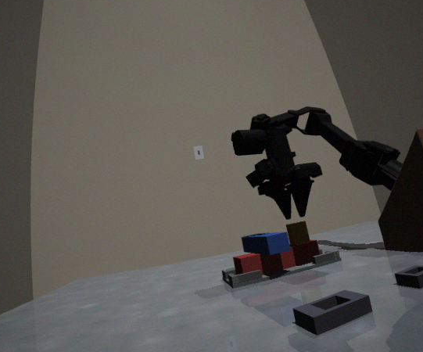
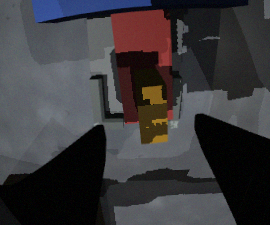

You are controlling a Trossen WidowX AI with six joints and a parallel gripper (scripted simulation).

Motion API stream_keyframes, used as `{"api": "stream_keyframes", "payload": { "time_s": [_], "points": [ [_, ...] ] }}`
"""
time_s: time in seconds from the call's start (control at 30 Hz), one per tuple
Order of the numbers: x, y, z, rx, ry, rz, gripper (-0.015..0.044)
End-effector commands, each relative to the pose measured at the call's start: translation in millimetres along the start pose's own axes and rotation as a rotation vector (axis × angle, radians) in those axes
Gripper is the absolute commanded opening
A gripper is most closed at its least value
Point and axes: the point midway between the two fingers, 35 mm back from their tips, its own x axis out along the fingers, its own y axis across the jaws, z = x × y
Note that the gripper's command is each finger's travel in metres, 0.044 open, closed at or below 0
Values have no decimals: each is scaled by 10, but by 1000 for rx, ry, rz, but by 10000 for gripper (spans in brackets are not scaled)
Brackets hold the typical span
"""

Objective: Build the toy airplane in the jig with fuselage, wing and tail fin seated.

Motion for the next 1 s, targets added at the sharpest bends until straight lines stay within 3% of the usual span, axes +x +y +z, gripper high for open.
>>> {"api": "stream_keyframes", "payload": {
  "time_s": [0.0, 0.97],
  "points": [
    [-424, -10, -6, 3, -9, -4, 260],
    [-510, -7, 19, 3, -9, -8, 260]
  ]
}}
